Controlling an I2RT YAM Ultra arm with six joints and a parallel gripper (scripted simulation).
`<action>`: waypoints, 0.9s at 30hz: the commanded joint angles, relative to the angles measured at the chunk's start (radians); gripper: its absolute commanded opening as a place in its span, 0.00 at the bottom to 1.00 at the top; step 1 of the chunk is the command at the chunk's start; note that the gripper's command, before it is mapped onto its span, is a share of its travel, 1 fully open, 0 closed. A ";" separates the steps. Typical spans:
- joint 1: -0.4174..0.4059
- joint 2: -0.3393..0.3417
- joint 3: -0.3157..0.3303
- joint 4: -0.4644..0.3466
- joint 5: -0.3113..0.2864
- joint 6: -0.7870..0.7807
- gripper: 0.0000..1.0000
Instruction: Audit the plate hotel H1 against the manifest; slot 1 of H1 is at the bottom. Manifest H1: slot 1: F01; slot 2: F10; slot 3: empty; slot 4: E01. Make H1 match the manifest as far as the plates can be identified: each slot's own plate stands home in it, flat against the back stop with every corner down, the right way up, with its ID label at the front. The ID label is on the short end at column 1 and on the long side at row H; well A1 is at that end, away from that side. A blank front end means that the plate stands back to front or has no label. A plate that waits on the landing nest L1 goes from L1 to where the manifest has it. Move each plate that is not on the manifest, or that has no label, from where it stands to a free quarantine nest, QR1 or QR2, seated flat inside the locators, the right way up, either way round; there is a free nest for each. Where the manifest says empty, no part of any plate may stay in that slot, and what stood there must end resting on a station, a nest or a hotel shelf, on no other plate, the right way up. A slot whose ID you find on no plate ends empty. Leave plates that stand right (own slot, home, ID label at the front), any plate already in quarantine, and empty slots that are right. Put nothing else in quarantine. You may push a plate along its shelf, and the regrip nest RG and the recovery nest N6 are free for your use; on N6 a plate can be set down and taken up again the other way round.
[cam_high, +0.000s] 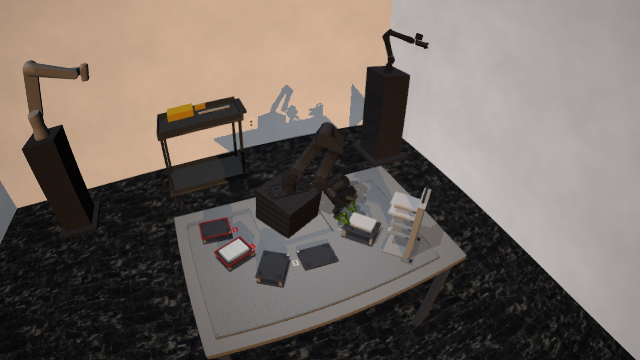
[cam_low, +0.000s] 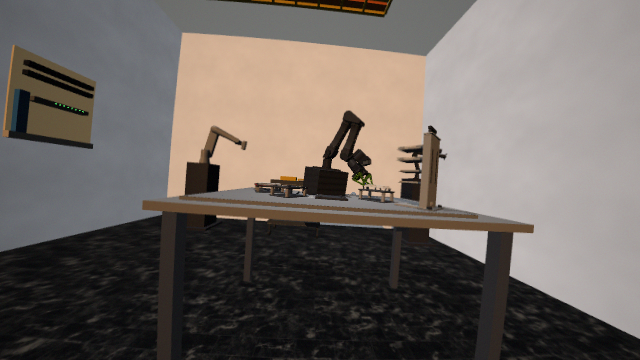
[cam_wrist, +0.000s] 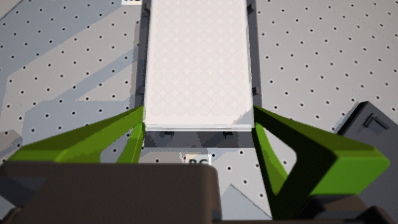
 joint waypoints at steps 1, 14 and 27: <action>0.001 -0.037 -0.001 -0.018 0.004 0.002 0.86; 0.005 -0.131 -0.006 -0.107 0.007 0.004 0.86; 0.008 -0.227 -0.008 -0.203 0.010 0.007 0.86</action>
